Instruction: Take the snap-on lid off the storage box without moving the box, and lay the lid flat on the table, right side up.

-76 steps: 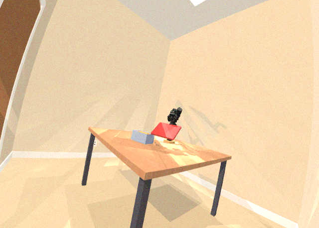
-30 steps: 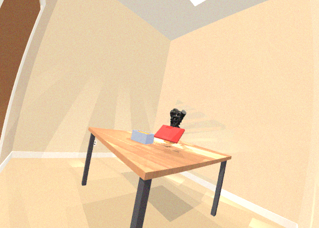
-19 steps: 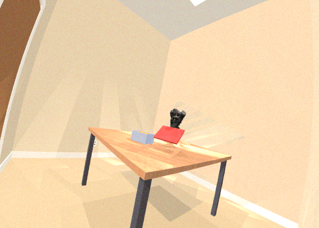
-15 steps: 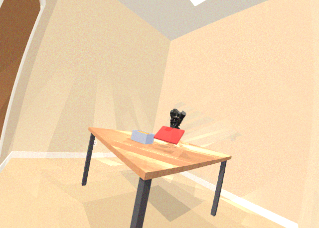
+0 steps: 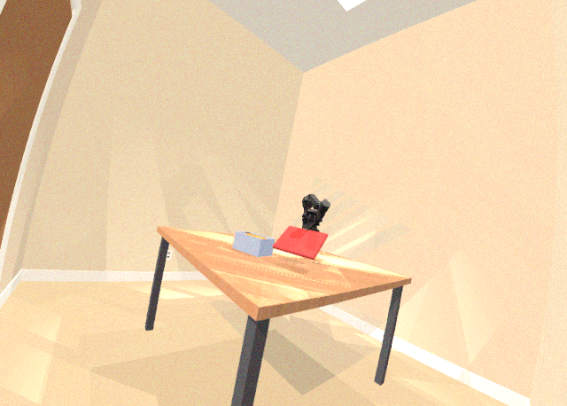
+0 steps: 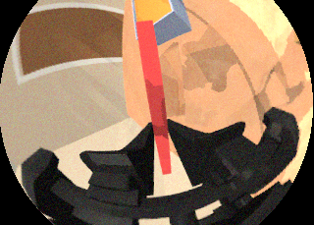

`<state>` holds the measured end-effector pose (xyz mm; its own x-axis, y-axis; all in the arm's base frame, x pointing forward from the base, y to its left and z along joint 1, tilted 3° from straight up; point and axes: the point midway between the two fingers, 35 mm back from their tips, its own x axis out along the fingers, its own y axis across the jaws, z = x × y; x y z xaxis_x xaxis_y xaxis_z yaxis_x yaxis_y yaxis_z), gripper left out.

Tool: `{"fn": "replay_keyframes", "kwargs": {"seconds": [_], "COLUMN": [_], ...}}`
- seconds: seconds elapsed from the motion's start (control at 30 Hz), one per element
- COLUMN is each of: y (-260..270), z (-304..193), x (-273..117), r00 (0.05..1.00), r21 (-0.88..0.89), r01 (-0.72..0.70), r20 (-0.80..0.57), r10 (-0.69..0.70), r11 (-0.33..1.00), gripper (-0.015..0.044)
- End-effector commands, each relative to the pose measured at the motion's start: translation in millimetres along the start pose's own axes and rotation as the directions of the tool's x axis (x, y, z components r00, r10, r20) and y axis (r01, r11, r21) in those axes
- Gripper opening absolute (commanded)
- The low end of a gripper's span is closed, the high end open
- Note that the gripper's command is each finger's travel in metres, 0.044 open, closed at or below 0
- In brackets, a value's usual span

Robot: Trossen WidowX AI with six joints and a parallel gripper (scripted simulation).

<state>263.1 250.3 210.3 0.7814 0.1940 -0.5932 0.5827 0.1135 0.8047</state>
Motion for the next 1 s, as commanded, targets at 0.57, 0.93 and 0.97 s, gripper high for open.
{"fn": "replay_keyframes", "kwargs": {"seconds": [0.57, 0.93, 0.97], "y": [-12, -19, -20], "z": [0, 0, 0], "x": [11, 17, 17], "r00": [1.000, 1.000, 1.000], "r21": [-0.003, -0.003, -0.003], "r01": [-0.003, -0.003, -0.003], "r20": [-0.001, -0.001, -0.001], "r10": [0.003, 0.003, 0.003], "r11": [1.000, 1.000, 1.000], "gripper": [0.0000, 0.0000, 0.0000]}}
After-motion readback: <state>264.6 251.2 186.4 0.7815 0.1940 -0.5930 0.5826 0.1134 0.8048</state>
